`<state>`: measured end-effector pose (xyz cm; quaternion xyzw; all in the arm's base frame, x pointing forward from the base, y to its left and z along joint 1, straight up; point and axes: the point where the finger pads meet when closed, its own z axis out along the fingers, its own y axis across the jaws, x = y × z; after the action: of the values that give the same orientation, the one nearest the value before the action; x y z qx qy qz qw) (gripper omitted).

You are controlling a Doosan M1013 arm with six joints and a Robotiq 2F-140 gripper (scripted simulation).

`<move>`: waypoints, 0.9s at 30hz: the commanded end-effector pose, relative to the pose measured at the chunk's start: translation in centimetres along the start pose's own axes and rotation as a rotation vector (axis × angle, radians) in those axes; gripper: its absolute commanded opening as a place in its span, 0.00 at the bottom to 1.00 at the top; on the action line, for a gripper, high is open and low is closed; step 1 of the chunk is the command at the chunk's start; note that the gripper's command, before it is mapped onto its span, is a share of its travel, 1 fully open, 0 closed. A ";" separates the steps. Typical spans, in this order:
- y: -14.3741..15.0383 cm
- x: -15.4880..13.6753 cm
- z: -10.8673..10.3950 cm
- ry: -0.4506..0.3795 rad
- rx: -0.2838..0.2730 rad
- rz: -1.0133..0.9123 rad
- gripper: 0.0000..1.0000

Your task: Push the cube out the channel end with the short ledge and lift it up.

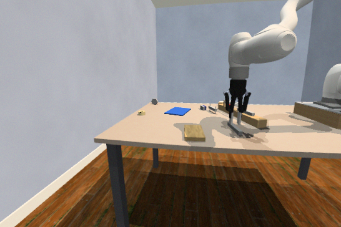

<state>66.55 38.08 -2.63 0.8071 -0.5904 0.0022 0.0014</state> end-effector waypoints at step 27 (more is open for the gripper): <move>0.0 0.0 2.5 0.000 0.000 0.000 0.23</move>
<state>66.55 38.07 -5.15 0.8071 -0.5904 0.0022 0.0014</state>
